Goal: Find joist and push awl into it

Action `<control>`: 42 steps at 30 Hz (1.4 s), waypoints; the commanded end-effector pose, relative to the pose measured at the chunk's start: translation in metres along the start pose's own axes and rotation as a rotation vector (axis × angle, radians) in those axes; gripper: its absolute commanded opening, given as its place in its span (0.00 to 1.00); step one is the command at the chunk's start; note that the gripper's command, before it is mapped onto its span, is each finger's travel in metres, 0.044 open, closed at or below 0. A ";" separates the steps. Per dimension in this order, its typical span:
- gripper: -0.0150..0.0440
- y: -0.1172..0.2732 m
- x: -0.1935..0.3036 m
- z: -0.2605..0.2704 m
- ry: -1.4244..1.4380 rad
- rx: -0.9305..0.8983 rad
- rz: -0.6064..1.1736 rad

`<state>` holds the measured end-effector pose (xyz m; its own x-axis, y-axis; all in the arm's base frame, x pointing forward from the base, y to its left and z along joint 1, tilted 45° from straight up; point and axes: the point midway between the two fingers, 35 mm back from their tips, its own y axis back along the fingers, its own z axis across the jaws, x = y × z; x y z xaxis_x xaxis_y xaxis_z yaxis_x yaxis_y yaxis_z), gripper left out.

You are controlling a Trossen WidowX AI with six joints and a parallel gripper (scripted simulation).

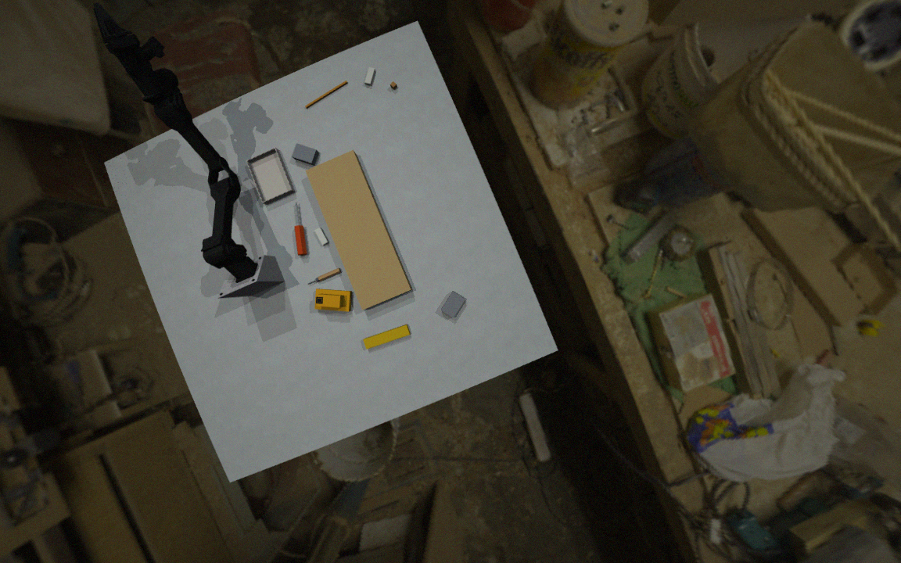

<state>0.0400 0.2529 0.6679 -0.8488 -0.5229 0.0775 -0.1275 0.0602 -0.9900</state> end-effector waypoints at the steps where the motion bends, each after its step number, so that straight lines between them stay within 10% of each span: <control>1: 0.98 0.000 0.001 0.001 -0.001 -0.002 0.001; 23: 1.00 -0.028 0.155 0.221 -0.333 -0.485 0.298; 42: 1.00 0.073 0.216 0.483 -0.621 -1.055 0.561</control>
<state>0.0857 -0.2500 0.5733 -0.5916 -0.5167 -0.6189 -0.3951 0.8549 -0.3361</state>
